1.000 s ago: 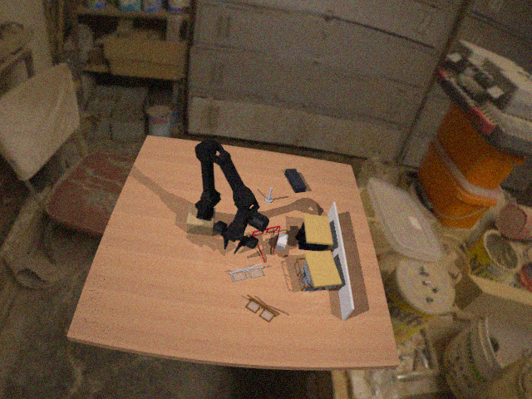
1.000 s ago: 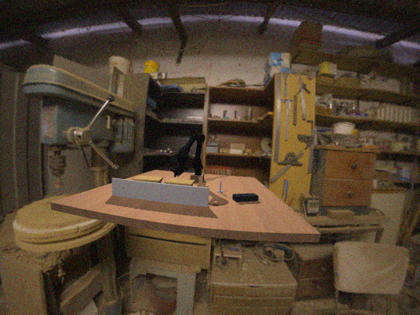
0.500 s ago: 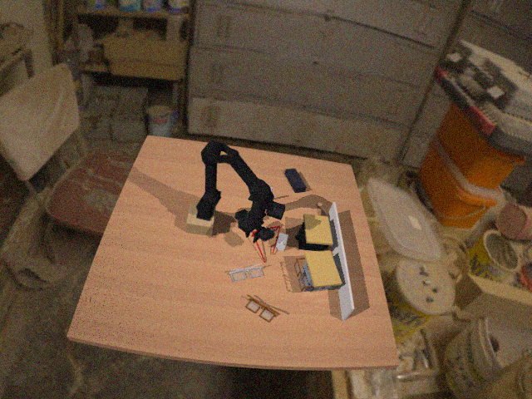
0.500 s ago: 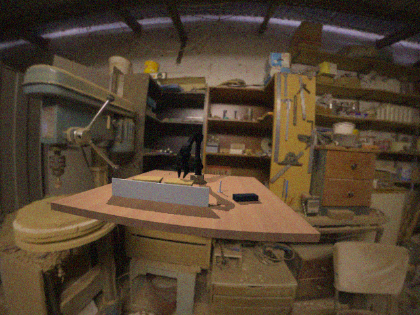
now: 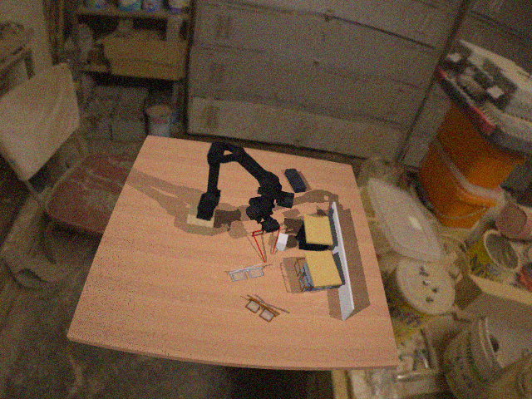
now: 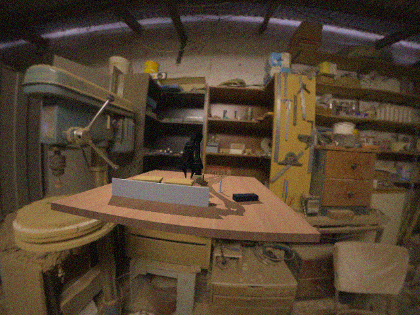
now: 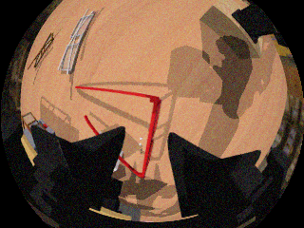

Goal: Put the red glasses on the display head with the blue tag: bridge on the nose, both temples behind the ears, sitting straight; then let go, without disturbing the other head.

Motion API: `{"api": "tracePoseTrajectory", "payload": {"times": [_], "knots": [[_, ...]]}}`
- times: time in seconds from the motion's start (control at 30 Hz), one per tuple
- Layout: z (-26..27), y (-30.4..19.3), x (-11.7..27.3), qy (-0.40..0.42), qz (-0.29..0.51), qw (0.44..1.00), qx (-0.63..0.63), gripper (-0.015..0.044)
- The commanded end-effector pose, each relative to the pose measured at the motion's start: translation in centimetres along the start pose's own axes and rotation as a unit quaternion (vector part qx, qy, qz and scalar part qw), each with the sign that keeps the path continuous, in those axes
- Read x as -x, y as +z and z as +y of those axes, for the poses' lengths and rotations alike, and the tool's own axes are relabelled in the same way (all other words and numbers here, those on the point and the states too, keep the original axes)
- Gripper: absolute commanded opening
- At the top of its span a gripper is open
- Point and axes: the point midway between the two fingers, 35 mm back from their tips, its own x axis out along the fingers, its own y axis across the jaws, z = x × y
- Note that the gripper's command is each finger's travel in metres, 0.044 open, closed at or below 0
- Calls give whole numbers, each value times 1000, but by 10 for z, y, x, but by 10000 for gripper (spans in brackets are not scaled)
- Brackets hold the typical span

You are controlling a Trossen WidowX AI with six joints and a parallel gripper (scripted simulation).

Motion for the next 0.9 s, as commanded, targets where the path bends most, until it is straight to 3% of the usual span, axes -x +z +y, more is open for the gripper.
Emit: {"api": "tracePoseTrajectory", "payload": {"times": [0.0,0.07,0.87], "knots": [[-3,-4,1,-7,2,1000,-10,174],[-3,-4,1,-7,2,1000,-10,121],[-4,-5,-18,-7,2,1000,-10,120]]}}
